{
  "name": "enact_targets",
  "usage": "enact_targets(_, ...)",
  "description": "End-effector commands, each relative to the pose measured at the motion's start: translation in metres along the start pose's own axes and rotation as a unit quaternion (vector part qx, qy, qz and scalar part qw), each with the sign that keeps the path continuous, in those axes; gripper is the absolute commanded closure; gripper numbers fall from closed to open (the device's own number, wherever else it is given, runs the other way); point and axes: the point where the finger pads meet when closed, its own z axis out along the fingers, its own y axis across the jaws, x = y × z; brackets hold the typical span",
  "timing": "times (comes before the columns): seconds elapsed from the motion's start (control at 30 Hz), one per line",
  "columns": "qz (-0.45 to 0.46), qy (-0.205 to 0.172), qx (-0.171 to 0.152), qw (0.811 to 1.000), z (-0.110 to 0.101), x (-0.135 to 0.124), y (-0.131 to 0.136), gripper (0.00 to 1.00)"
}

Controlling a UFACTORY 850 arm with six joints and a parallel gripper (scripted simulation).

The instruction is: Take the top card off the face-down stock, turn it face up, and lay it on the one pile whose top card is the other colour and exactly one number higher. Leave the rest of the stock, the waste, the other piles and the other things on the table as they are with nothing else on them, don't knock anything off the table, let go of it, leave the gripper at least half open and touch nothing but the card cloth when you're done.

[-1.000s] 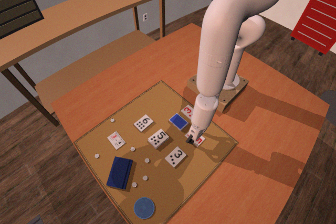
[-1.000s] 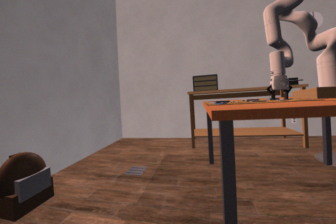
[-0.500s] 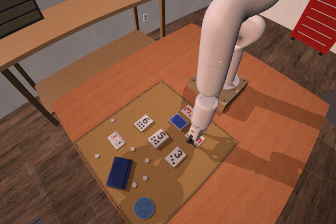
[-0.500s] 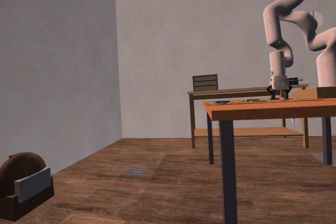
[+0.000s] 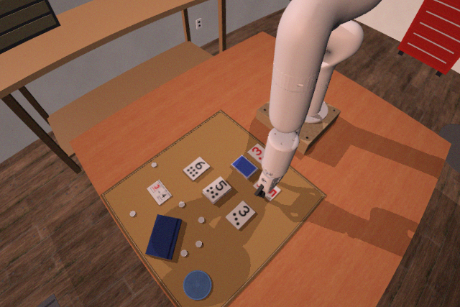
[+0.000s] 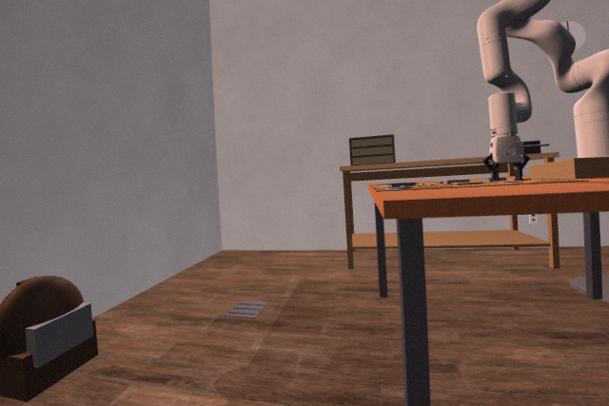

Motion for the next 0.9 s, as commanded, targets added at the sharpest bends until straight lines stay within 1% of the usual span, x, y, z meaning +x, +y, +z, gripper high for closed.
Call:
enact_targets(0.0, 0.000, 0.000, 0.001, 1.000, -0.0004, -0.0002, -0.0006, 0.14)
enact_targets(0.87, 0.000, 0.000, 0.001, 1.000, 0.0027, -0.0002, -0.0006, 0.14)
